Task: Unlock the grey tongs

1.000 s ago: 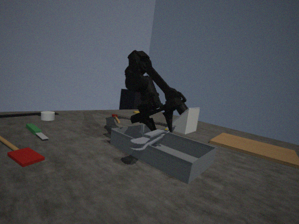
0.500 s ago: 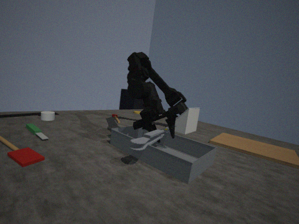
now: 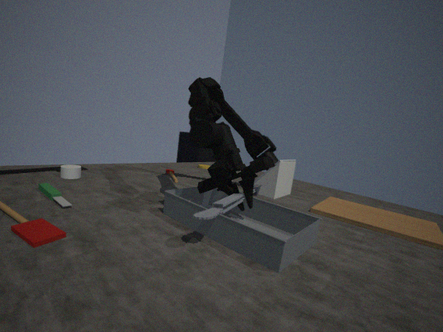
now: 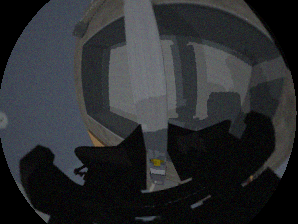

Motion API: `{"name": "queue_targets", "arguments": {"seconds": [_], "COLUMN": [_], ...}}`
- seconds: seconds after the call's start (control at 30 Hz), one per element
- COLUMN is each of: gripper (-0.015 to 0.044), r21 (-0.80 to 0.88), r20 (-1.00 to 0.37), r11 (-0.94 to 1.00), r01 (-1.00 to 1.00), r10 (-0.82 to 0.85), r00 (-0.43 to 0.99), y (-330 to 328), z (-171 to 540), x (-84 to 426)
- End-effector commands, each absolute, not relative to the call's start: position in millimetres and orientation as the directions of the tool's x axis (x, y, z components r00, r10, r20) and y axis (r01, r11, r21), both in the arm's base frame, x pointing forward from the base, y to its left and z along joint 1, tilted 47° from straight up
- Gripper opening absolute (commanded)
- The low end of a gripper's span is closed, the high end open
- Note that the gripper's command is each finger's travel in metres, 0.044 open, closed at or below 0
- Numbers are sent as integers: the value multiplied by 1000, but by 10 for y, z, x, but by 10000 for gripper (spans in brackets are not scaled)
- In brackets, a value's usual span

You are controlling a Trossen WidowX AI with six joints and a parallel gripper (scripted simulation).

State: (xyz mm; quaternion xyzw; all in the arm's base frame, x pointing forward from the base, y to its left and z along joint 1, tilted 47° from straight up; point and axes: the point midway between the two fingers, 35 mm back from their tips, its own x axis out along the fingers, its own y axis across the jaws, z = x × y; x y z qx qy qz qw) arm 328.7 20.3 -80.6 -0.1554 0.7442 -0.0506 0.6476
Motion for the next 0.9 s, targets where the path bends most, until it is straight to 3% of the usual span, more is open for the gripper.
{"name": "queue_targets", "arguments": {"seconds": [0.0, 0.3, 0.47, 0.87], "gripper": [49, -150, -150, -150], "r21": [-276, -275, -276, -292], "r20": [-948, -948, -947, -942], "r11": [947, 947, 946, 940], "r01": [-166, -167, -172, -173], "r10": [-296, -296, -298, -315], "r00": [-113, -114, -117, -118], "y": [206, 331, 750, 768], "z": [-803, -694, -306, -289], "x": [3290, 3309, 3306, 3299]}}
